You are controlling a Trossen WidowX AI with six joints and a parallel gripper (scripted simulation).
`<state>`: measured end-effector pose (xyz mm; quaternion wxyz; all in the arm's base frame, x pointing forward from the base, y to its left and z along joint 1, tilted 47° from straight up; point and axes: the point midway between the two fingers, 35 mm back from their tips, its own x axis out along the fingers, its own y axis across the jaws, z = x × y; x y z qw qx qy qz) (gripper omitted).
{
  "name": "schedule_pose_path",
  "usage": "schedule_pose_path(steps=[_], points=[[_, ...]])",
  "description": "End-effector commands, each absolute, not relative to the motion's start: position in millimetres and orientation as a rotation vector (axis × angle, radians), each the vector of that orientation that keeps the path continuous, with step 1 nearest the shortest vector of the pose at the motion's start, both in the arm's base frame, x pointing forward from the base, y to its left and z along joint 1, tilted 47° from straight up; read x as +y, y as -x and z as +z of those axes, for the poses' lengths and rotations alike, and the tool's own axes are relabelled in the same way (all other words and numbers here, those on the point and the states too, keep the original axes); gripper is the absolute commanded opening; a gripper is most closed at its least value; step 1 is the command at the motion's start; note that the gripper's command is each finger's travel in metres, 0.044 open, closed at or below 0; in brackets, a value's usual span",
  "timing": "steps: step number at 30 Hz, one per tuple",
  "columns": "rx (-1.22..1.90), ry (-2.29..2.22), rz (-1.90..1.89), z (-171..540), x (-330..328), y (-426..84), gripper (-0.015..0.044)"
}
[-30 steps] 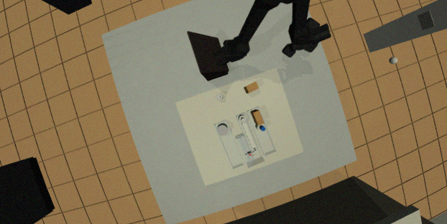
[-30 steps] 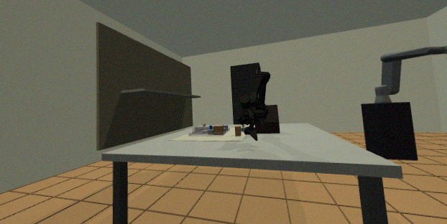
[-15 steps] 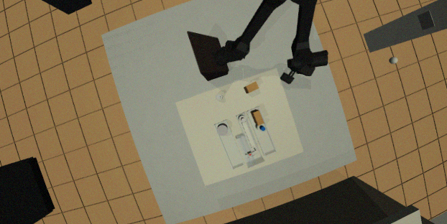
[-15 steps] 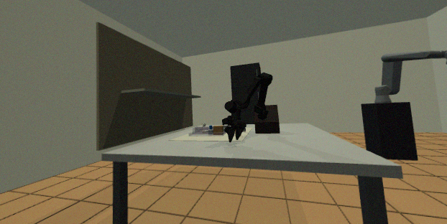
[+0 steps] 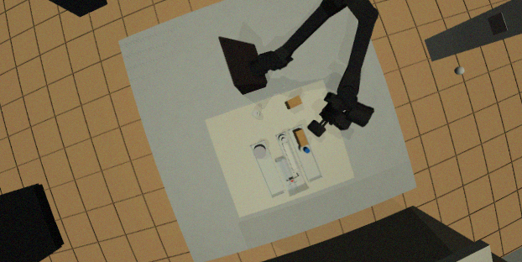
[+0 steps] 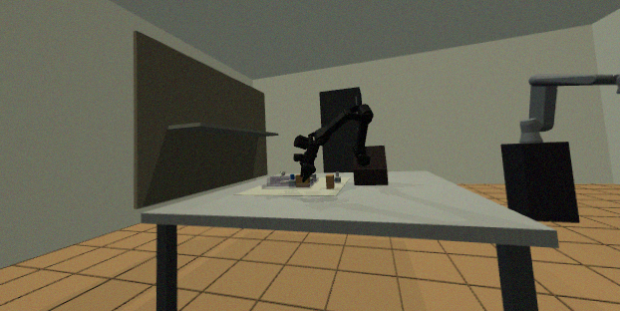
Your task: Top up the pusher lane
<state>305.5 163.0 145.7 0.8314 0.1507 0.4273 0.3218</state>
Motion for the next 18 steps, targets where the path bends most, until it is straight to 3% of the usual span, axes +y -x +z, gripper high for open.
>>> schedule_pose_path(steps=[1, 9, 18], points=[[0.959, -0.279, 0.555, 119.8, 106.0, -320.2, 0.044], [1.166, -0.231, 0.42, 50.9, 4.8, -301.8, 0.044], [1.437, -0.467, 0.515, -22.1, -61.2, -213.8, 0.044]])
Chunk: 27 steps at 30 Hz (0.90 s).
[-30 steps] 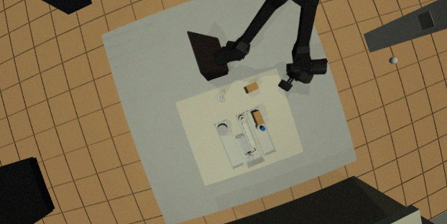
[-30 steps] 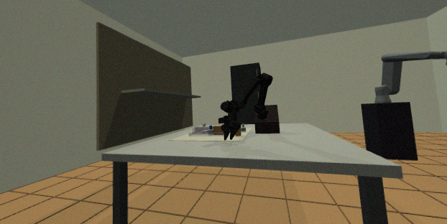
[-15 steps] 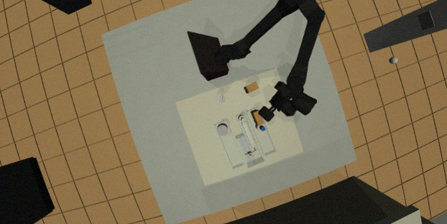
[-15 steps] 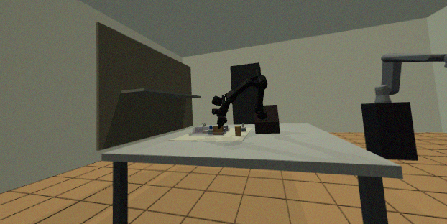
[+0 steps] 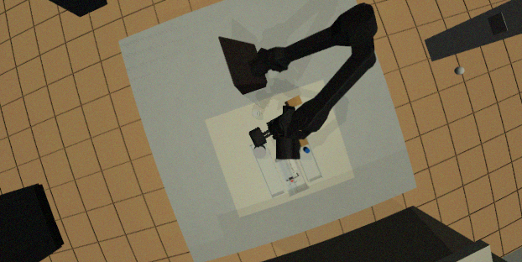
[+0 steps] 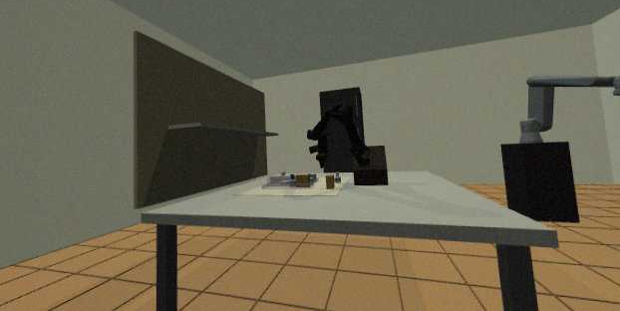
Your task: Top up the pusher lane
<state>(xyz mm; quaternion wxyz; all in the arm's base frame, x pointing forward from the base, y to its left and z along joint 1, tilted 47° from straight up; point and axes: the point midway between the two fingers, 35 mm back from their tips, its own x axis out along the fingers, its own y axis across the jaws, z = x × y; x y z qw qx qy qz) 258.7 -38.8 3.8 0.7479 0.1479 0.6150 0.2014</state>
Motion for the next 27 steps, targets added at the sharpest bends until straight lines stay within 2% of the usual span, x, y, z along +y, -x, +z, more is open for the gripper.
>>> schedule_pose_path(steps=[1, 5, 13, 17, 27], points=[[1.449, -0.511, 0.54, -26.8, -64.3, -202.3, 0.044], [1.452, -0.637, 0.613, -32.0, -65.5, -175.4, 0.044], [1.452, -0.637, 0.613, -32.0, -65.5, -175.4, 0.044], [1.451, -0.638, 0.614, -56.0, -39.0, -177.0, 0.044], [1.45, -0.639, 0.615, -64.1, -28.2, -177.8, 0.044]])
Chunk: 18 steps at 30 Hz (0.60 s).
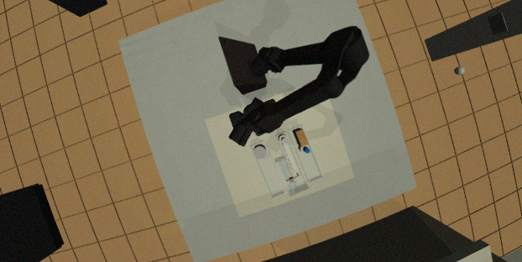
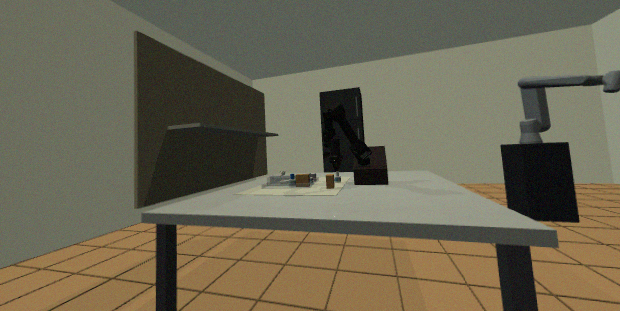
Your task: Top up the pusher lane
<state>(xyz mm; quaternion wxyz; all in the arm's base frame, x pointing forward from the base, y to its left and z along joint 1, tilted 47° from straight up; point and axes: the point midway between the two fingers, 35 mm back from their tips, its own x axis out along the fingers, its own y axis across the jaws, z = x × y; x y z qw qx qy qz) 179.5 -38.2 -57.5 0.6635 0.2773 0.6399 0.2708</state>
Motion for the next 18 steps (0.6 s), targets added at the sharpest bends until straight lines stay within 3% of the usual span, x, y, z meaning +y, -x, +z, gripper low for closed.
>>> schedule_pose_path(steps=[1, 18], points=[[1.45, -0.639, 0.615, -66.5, -25.5, -177.8, 0.044], [1.45, -0.64, 0.616, -81.4, -9.8, -178.7, 0.044]])
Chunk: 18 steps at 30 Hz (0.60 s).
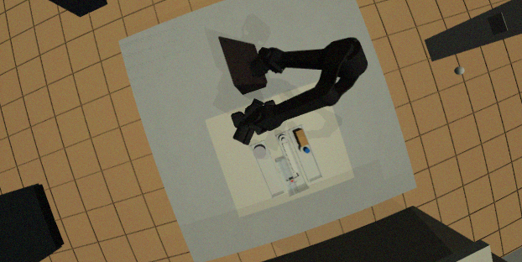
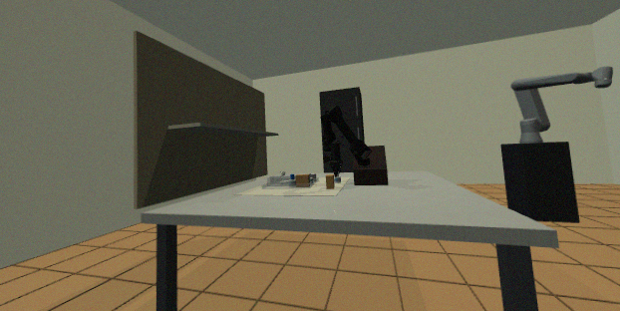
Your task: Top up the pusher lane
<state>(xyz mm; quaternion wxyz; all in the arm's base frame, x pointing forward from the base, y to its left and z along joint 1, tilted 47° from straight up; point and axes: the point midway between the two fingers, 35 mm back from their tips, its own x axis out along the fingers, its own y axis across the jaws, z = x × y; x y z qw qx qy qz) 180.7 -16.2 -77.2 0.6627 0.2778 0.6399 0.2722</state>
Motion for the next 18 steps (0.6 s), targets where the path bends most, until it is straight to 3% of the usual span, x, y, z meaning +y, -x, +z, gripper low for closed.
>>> schedule_pose_path(steps=[1, 7, 18], points=[[1.45, -0.64, 0.616, -82.5, -8.6, -178.7, 0.044], [1.45, -0.64, 0.617, -87.1, -3.2, -178.5, 0.044], [1.45, -0.64, 0.617, -87.1, -3.2, -178.5, 0.0151]])
